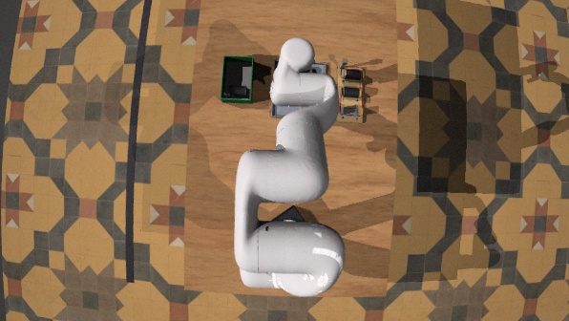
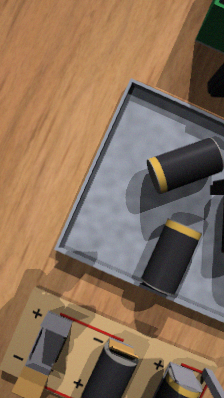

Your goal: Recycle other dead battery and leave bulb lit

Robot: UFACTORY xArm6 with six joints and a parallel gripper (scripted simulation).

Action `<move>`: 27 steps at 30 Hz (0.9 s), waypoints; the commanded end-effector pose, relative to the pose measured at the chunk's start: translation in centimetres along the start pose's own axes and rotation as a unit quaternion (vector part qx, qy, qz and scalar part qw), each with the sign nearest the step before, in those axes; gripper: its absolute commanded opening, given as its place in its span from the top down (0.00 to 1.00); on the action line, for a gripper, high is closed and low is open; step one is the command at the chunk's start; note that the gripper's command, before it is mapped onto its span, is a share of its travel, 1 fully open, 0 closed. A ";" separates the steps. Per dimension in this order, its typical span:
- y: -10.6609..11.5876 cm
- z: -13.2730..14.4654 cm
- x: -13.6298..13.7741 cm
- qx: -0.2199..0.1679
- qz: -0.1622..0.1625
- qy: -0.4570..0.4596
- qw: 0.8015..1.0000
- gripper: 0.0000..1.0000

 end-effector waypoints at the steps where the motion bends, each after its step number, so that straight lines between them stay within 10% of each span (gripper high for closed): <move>1: 0.2 0.1 -0.1 -0.004 0.001 0.048 0.999 0.49; 27: 0.2 0.1 -0.1 -0.004 0.001 0.168 0.986 0.49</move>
Point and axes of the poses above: the point where the finger pads meet when closed, its own y axis back along the fingers, its own x axis across the jaws, z = x × y, the point moved 7 cm from there along y, back along the fingers, and after that the axes turned 8 degrees about y, right-handed, at the moved point
